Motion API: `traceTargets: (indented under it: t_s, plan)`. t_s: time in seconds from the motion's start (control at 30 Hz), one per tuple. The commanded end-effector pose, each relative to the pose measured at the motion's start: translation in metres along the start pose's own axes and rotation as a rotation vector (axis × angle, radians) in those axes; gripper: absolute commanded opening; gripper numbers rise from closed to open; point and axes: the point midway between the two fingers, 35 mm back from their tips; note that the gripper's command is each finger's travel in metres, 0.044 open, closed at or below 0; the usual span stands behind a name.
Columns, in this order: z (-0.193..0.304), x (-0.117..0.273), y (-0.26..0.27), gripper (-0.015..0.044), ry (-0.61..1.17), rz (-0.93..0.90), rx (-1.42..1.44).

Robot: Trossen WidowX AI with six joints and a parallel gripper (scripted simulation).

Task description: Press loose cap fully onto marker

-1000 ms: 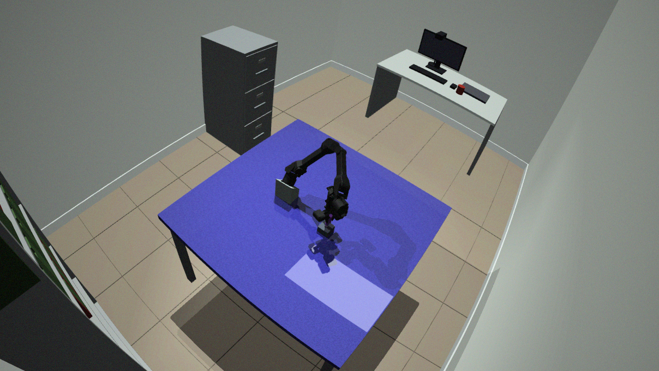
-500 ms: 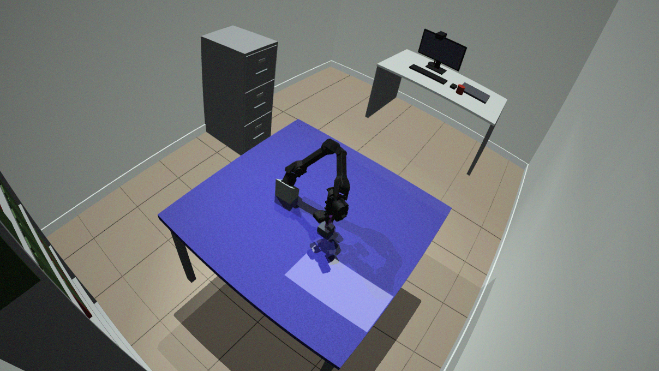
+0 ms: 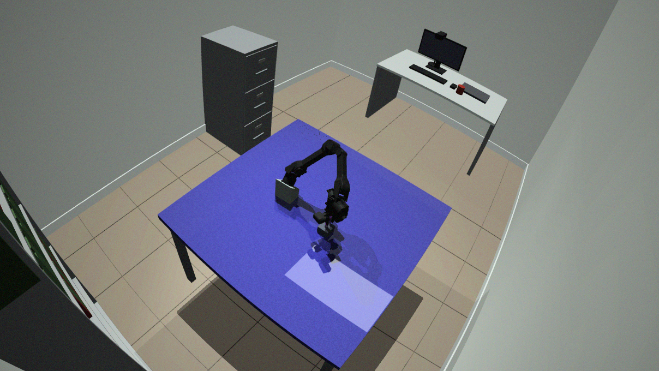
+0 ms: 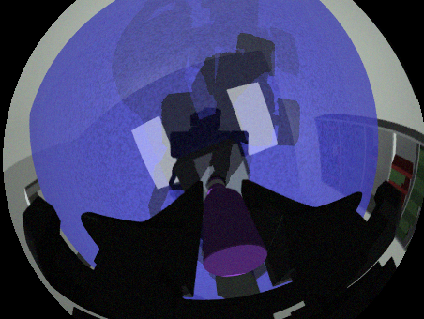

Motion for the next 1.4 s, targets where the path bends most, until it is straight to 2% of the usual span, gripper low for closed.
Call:
traceTargets:
  t_s: [0.0,1.37]
  plan:
    - [0.007,-0.028,0.001,0.0000,0.060,-0.004,0.002]
    - [0.000,-0.043,0.004,0.0000,0.060,-0.005,0.002]
Point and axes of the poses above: the point midway between the two fingers, 35 mm back from their tips, its own x axis back along the fingers, its own y axis across the jaws, z = x × y, and after that the axes turned 1 degree about x, right-handed
